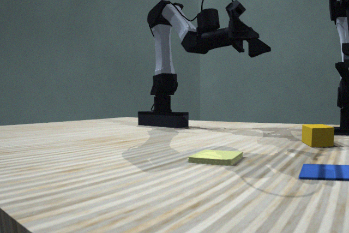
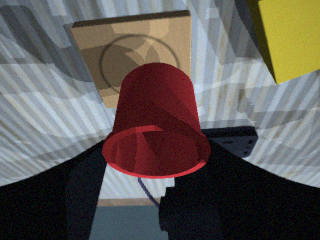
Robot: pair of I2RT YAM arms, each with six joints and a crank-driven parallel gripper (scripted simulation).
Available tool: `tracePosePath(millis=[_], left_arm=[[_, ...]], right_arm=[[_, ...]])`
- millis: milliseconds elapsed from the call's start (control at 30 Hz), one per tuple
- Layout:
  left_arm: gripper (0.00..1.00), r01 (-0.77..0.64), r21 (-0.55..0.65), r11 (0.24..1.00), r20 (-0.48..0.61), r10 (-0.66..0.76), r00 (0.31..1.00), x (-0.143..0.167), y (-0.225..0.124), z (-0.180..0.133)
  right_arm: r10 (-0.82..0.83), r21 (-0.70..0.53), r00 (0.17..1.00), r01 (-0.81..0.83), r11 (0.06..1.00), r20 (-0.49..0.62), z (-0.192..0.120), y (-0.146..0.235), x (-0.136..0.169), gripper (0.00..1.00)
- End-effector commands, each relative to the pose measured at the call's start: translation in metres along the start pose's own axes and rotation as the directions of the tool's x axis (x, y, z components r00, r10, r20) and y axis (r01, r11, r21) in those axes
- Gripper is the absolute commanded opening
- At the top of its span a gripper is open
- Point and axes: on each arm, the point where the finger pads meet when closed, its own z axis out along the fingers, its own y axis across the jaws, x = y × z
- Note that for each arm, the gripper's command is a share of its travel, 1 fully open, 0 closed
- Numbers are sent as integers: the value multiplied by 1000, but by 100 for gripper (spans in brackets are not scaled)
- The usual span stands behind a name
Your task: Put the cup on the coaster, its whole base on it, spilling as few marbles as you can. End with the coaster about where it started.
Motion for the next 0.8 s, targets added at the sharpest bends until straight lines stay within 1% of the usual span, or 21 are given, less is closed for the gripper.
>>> tracePosePath(millis=[0, 67, 133, 500, 567, 667, 700, 767], left_arm=[[75, -10, 3, 1000, 31, 10, 999, -2, 5, 4], [75, -10, 2, 1000, 34, 10, 999, -1, 8, 7], [75, -10, 2, 1000, 33, 10, 999, 0, 11, 11], [75, -10, 3, 1000, 28, 10, 1000, 8, 21, 32], [75, -10, 1, 1000, 31, 10, 999, 2, 23, 33], [75, -7, 14, 1000, 21, 7, 1000, 5, 18, 43], [75, -8, 12, 1000, 26, 8, 1000, 6, 19, 39], [99, -10, 8, 1000, 37, 10, 999, 6, 20, 29]], right_arm=[[-2, 8, 1000, 2, 1000, 18, 12, -2, -11, 100], [-1, 7, 1000, 1, 1000, 16, 13, -1, -10, 100], [-8, 14, 999, 7, 1000, 41, 12, -4, -19, 100], [-8, 11, 999, 7, 1000, 41, 12, -3, -19, 100], [-8, 11, 999, 7, 1000, 41, 12, -3, -19, 100], [-8, 11, 999, 7, 1000, 41, 12, -3, -19, 100], [-8, 11, 999, 7, 1000, 41, 12, -3, -19, 100], [-8, 11, 999, 7, 1000, 41, 12, -3, -19, 100]])
